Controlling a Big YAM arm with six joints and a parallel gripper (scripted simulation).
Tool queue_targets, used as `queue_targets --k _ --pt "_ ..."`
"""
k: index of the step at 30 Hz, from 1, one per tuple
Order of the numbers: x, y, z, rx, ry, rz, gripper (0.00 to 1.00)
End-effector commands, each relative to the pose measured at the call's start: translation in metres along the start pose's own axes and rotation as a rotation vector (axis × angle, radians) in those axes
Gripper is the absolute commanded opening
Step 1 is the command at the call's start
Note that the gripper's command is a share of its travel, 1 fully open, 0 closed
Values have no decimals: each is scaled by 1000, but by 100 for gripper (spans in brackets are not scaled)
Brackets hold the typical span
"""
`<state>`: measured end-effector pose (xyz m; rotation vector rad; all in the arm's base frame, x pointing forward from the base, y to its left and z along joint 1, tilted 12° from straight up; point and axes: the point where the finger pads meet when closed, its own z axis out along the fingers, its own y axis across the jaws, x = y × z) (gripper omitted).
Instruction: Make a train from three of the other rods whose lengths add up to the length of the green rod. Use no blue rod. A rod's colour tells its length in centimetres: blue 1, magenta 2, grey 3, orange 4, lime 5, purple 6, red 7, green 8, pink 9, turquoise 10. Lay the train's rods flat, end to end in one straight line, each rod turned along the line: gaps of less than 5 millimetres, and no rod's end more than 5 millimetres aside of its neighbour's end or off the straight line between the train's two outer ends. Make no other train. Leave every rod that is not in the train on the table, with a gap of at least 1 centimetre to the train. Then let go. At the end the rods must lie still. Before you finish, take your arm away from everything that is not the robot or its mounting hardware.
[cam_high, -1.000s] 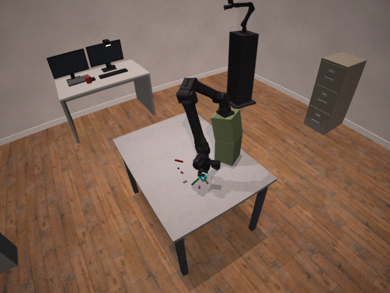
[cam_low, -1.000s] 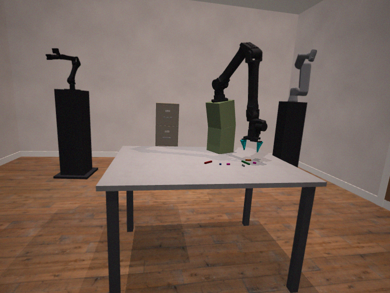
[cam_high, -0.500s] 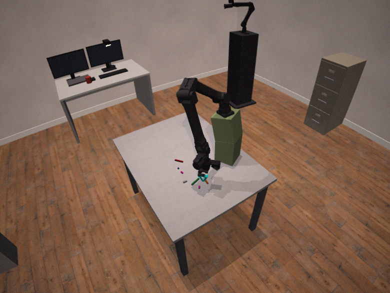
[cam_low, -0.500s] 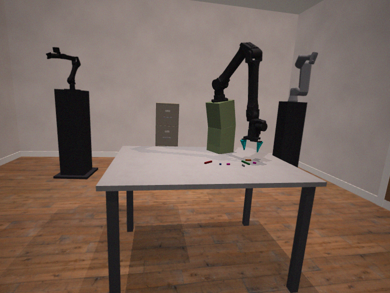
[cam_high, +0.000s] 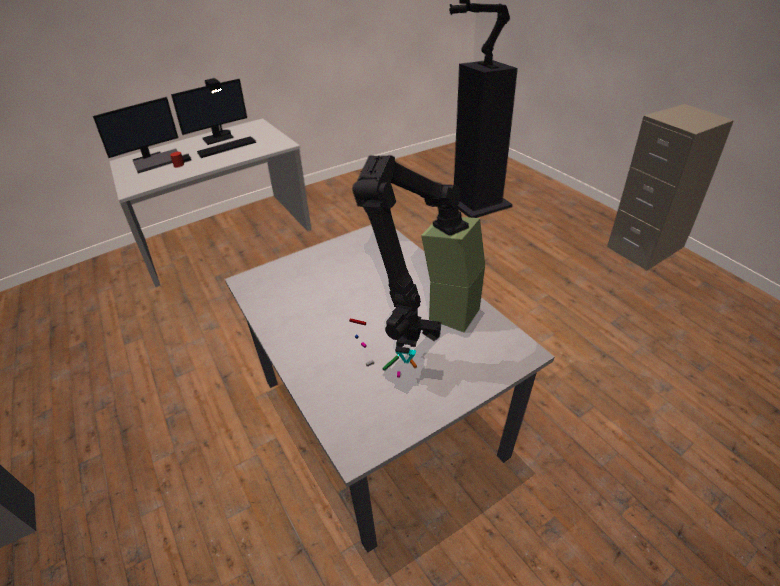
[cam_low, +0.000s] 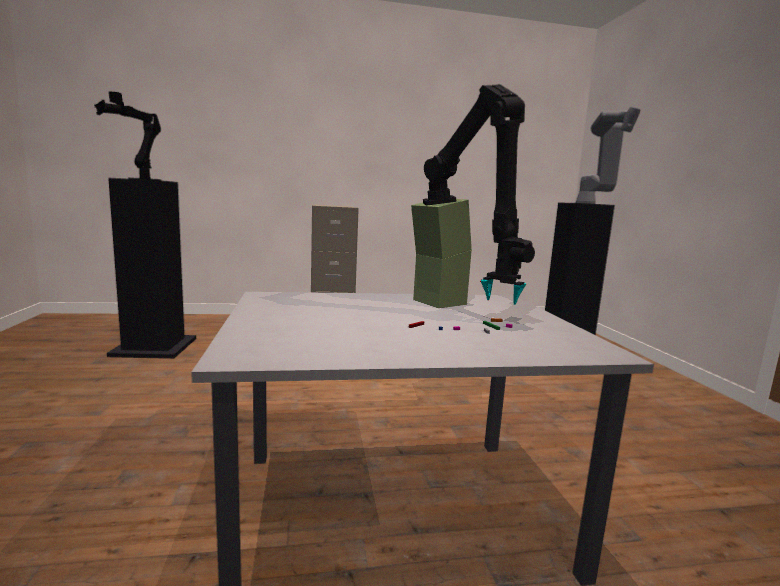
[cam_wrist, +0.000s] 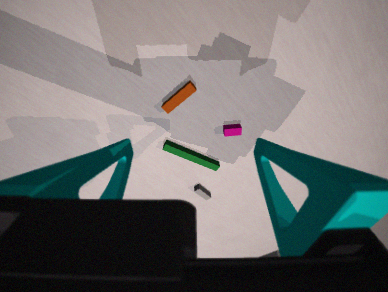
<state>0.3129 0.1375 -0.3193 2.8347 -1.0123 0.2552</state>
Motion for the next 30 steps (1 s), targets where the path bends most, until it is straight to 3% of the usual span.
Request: queue_targets --k 1,30 --pt "-11 7 5 -9 -5 -25 100" --pt "-10 7 5 -8 -5 3 100"
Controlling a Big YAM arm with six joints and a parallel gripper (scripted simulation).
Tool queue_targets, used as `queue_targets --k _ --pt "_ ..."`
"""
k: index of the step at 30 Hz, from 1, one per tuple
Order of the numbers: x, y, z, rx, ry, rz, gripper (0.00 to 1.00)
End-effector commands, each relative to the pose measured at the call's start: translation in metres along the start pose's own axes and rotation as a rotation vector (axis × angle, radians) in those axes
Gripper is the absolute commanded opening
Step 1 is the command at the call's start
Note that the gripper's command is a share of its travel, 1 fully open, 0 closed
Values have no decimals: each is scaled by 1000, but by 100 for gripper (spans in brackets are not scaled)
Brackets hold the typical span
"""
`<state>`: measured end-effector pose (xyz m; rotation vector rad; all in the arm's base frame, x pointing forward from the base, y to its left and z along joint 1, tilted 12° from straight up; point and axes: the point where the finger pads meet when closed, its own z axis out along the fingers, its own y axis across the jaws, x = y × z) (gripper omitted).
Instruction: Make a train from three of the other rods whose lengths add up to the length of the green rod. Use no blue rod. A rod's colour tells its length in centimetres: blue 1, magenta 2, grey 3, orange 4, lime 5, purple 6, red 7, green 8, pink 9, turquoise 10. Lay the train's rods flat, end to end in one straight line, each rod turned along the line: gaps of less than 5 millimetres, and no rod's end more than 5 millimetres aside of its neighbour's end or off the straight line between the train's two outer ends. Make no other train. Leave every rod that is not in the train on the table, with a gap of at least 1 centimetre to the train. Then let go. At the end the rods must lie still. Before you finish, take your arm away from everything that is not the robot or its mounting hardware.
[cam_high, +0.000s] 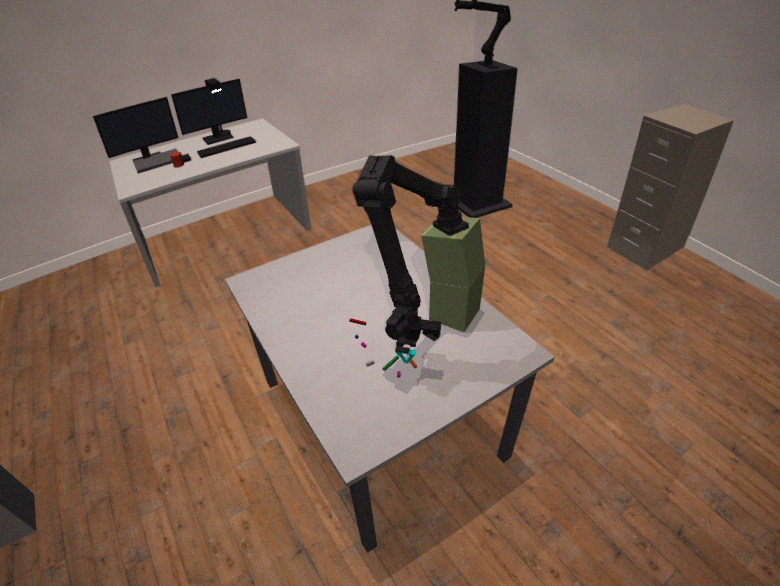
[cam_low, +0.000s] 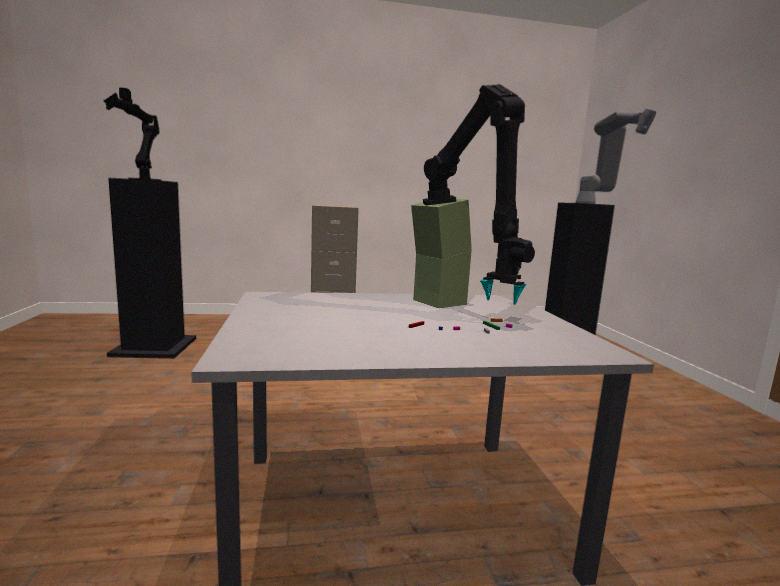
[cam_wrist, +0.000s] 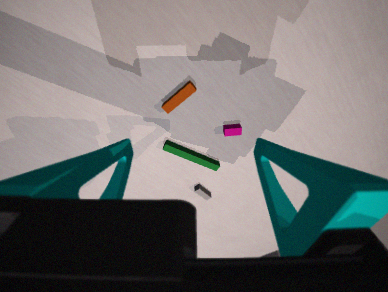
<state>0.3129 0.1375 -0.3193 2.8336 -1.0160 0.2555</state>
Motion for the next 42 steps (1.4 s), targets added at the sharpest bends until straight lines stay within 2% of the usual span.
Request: queue_targets --k 1,8,14,15,17,18,20,21,23,24,27,28,31,32,35,36,40,41,42 --pt "-8 7 6 -9 -5 15 100" --pt "7 9 7 -19 -10 204 100" --pt "10 12 7 -28 -12 290 100" --pt "14 9 6 -23 -11 343 100" --pt "14 10 6 -25 -10 343 100" --pt "20 4 3 -11 -7 402 100" --pt "19 5 3 -13 -7 401 100" --pt "26 0 -1 1 -5 465 100" --pt "25 2 -1 -2 -4 464 100" --pt "32 -4 -4 11 -3 532 100" --pt "32 -2 -4 9 -2 532 100" --pt "36 -4 -4 12 -3 602 100" --pt "35 -1 -4 8 -3 601 100" --pt "40 -2 -4 11 -4 675 100" --pt "40 -2 -4 10 -3 675 100" --pt "44 -3 -4 12 -4 753 100" --pt "43 0 -4 8 -4 752 100" --pt "48 -1 -4 11 -5 834 100" --pt "48 -1 -4 11 -4 834 100"
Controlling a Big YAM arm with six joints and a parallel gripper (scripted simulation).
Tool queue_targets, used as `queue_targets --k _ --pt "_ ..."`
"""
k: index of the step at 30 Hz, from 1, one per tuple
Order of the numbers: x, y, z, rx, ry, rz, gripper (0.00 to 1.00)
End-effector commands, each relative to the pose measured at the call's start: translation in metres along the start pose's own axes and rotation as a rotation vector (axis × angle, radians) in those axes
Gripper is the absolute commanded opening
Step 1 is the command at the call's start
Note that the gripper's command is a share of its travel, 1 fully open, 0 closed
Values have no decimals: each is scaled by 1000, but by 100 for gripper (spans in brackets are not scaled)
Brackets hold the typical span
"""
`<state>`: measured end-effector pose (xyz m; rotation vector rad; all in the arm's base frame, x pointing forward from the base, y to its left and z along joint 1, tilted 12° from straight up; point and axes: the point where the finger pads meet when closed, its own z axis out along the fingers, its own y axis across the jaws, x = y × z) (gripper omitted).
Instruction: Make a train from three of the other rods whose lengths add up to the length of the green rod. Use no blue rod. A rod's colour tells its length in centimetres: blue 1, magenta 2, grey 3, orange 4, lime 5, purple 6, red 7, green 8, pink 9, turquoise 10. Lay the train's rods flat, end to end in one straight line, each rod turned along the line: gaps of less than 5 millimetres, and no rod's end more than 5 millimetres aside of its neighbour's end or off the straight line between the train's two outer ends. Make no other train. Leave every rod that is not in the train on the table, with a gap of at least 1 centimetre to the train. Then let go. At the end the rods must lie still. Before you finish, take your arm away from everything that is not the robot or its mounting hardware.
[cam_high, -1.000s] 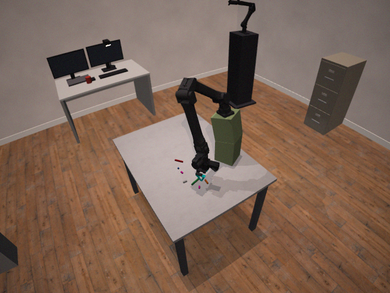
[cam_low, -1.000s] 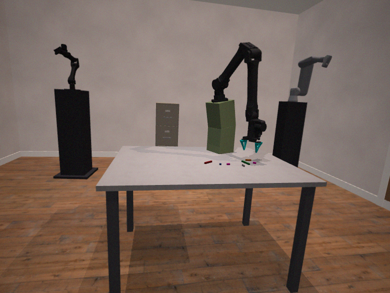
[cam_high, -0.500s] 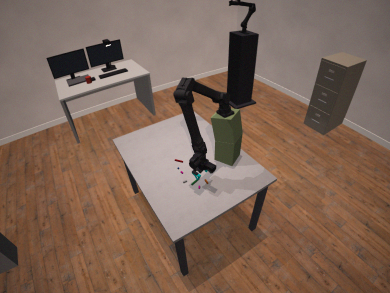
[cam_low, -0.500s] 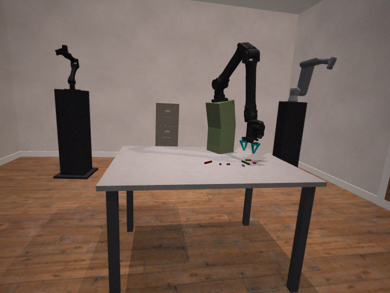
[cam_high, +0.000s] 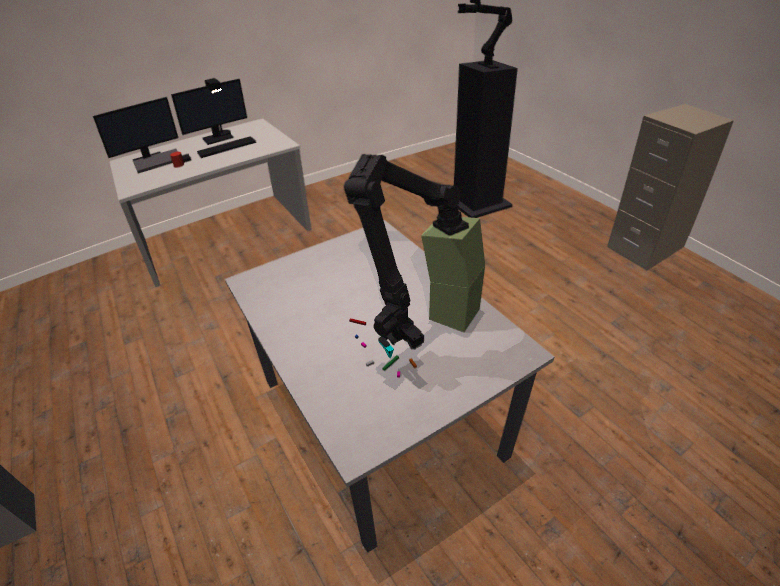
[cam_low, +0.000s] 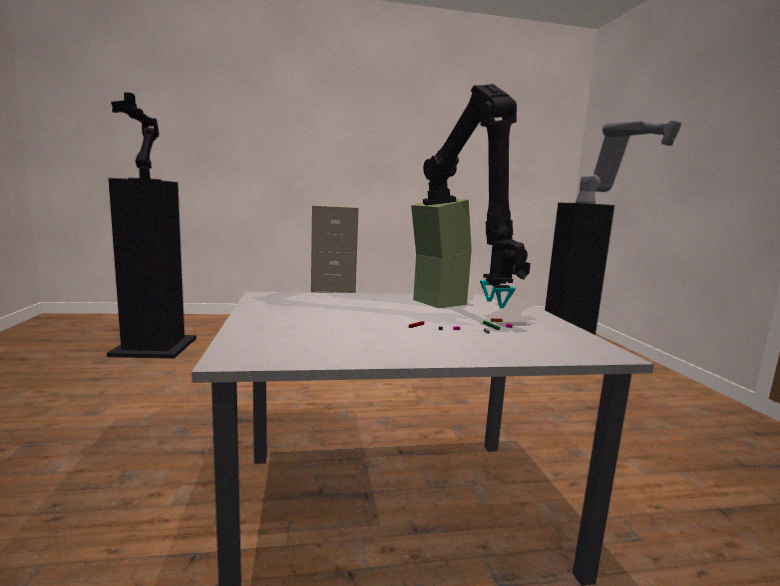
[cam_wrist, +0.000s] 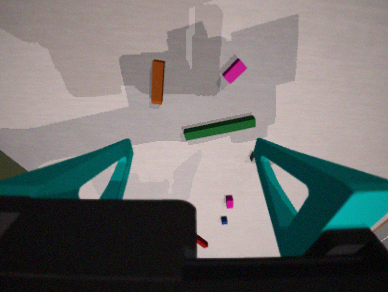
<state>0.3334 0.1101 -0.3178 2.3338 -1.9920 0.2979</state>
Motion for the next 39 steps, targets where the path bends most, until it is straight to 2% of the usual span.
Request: queue_targets --k 1,5,6,10,11,16,17,22,23,28,29,34,35,39 --pt "5 -17 -10 18 -6 110 100" --pt "6 -16 -10 16 -6 110 100" --pt "9 -20 -10 19 -8 196 100" --pt "10 -18 -10 15 -6 195 100" --pt "13 -23 -10 19 -9 284 100" --pt "14 -20 -10 15 -7 283 100" --pt "17 -25 -10 19 -10 375 100" --pt "18 -24 -10 17 -8 374 100" --pt "22 -28 -10 19 -11 469 100" --pt "23 -26 -10 16 -8 468 100" --pt "27 -31 -10 19 -12 565 100" --pt "27 -28 -10 15 -9 564 100" --pt "32 -33 -10 19 -13 664 100" --pt "32 -33 -10 19 -12 664 100"
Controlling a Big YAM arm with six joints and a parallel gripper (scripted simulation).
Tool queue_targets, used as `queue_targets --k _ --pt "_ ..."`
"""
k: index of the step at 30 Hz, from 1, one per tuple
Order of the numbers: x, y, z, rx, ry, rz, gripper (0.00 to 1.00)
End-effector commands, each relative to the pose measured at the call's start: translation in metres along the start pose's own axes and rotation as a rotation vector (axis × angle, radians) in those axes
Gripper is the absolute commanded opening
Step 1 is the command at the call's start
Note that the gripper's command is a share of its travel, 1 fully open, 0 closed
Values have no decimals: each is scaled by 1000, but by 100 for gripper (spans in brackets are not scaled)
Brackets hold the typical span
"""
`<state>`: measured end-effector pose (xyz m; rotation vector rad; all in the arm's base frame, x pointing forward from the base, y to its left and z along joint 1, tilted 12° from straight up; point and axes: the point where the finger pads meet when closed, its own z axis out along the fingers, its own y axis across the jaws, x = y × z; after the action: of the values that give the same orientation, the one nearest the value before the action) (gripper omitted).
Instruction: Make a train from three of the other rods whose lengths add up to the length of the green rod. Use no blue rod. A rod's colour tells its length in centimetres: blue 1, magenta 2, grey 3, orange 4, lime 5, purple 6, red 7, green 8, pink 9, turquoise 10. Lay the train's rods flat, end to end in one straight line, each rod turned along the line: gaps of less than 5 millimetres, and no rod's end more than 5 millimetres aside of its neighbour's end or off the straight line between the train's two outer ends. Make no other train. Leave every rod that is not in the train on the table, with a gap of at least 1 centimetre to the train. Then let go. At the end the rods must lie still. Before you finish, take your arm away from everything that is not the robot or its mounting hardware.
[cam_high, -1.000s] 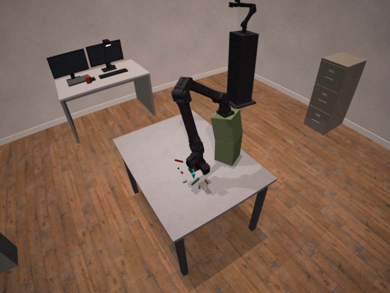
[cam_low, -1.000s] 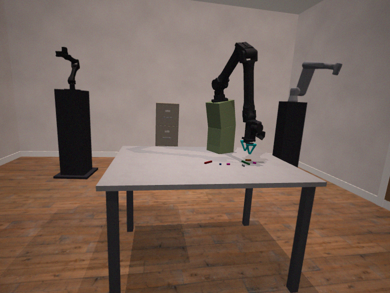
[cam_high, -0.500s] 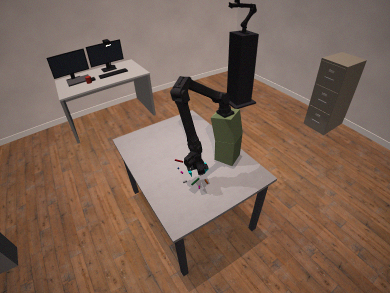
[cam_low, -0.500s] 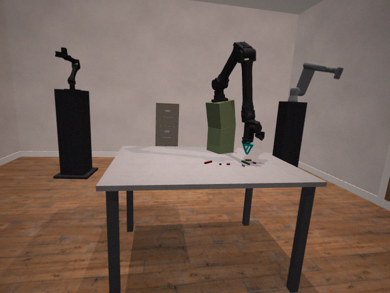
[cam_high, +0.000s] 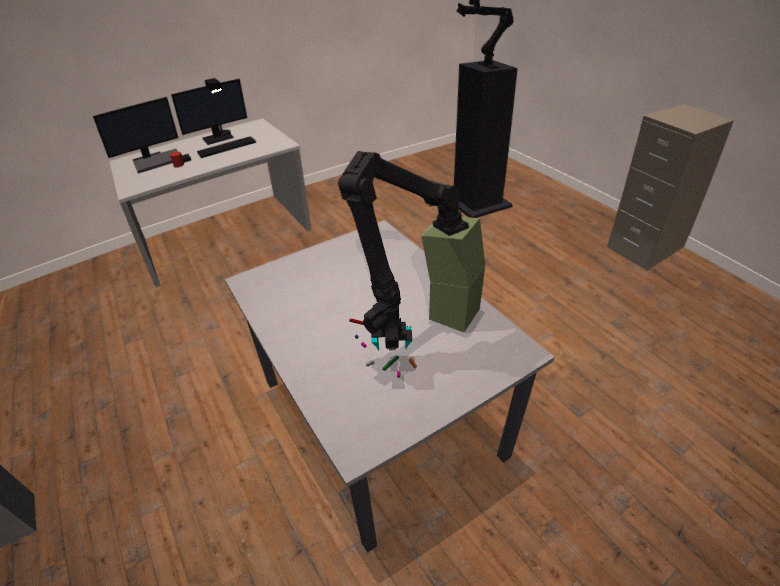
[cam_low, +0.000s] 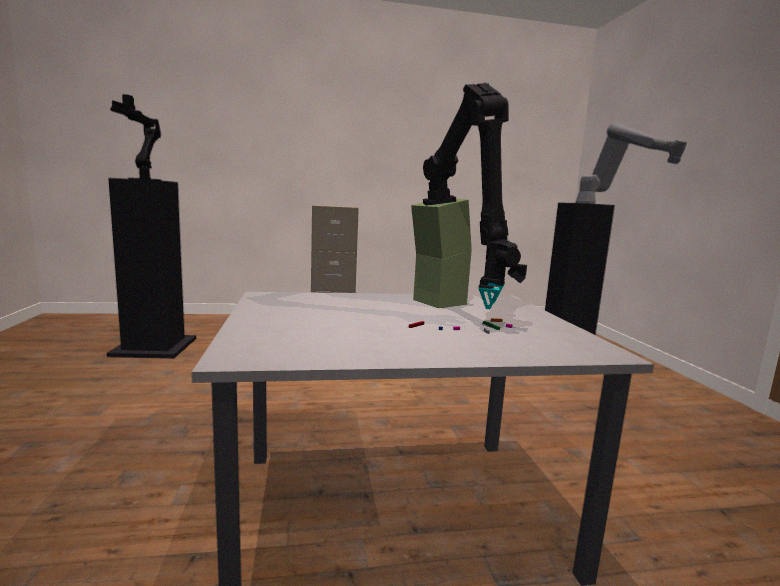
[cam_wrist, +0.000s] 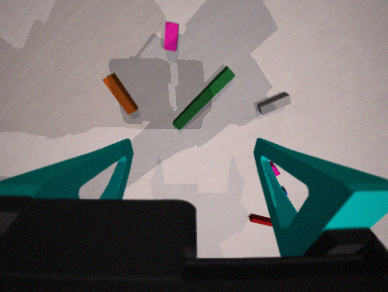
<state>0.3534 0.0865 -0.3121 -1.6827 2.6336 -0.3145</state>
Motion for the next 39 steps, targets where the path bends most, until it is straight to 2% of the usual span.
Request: queue_targets --k 1,2,3,9,10,17,18,24,25,31,32,38,39 --pt "-3 -14 -10 12 -11 71 100" --pt "-4 -13 -11 12 -12 67 100" --pt "-2 -21 -10 14 -16 172 100" --pt "-1 -20 -10 13 -13 172 100" --pt "0 -27 -11 15 -18 274 100" --pt "2 -24 -11 12 -14 273 100" --pt "3 -32 -11 14 -18 376 100" --pt "5 -30 -11 12 -14 376 100" --pt "6 -36 -11 14 -19 480 100" --pt "8 -34 -11 12 -15 477 100" --pt "10 -41 -11 13 -20 583 100" --pt "11 -39 -11 12 -15 582 100" --pt "13 -46 -11 13 -20 687 100"
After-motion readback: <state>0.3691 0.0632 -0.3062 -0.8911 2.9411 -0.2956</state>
